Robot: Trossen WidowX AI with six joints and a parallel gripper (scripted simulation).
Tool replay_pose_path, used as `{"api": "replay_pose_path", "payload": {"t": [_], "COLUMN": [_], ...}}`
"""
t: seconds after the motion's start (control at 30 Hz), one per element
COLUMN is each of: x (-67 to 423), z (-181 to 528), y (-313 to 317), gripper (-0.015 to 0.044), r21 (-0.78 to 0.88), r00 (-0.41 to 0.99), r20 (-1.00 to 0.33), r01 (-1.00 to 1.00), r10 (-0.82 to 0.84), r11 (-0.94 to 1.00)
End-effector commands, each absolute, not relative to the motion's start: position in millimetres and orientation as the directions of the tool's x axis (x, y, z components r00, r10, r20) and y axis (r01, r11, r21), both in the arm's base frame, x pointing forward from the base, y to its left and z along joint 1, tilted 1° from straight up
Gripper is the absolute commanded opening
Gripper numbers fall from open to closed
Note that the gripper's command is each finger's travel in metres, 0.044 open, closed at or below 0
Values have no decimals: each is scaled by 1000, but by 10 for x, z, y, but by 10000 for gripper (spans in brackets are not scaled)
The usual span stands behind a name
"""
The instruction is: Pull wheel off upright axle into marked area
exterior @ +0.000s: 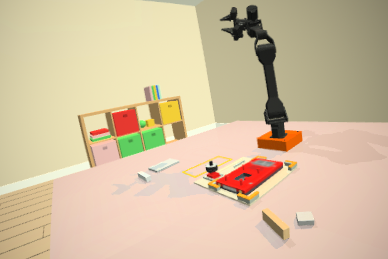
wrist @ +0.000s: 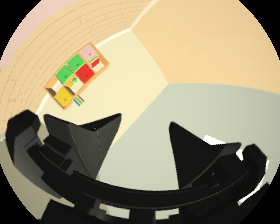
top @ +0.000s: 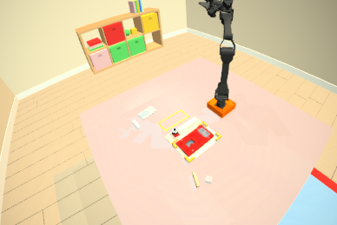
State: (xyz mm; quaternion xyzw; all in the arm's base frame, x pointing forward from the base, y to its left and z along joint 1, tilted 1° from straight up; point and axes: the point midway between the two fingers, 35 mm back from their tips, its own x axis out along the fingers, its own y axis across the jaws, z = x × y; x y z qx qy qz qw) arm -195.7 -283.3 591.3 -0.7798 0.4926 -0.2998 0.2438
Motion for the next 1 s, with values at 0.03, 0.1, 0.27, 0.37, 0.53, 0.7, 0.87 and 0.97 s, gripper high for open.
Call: {"api": "replay_pose_path", "payload": {"t": [0.03,0.1,0.27,0.37,0.53,0.7,0.87,0.97], "x": [-1775,-1660,-1280,-990,-397,295,943,1387], "z": [5783,5711,5478,5304,4976,4616,4241,3947], "y": [-3271,-3466,-3942,-4201,-4540,-4718,-4744,-4684], "gripper": [300,300,300,300,300,300,300,300], "r21": [-880,-935,-961,-908,-729,-490,-236,-48], "r00": [380,398,445,475,532,597,656,694], "r20": [253,255,236,207,134,35,-79,-172], "r01": [-291,-131,237,419,624,710,719,704], "r10": [-890,-881,-864,-856,-836,-802,-751,-700], "r11": [-374,-330,-141,13,280,507,653,709]}}
